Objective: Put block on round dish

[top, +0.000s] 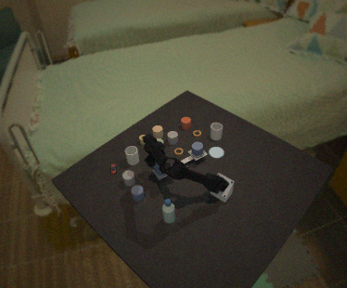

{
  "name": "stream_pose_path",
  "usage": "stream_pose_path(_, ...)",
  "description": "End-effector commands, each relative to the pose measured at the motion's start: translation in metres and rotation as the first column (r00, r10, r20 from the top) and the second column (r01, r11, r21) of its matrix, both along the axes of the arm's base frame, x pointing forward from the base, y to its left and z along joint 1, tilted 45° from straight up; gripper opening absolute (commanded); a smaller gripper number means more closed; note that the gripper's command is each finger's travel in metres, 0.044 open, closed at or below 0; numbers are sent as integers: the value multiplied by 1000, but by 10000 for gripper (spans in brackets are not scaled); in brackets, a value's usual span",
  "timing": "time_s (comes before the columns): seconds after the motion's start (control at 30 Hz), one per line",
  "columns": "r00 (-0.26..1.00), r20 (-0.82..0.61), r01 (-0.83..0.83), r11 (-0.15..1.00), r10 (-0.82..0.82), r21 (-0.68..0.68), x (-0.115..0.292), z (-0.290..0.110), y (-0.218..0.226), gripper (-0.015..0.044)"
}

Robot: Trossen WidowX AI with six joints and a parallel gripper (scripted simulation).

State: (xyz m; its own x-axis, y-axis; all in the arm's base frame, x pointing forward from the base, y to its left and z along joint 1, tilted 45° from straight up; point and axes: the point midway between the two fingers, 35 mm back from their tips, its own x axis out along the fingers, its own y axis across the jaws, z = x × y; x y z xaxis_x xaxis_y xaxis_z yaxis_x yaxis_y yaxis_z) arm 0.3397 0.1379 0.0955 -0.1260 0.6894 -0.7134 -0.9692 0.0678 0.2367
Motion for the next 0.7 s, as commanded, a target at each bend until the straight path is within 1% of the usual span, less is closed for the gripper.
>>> stream_pose_path(0.0, 1000, 13, 8, 1000, -8, -1, 5, 5, -6, 0)
stream_pose_path(0.67, 1000, 1, 30, 1000, -30, -4, 10, 23, -24, 0)
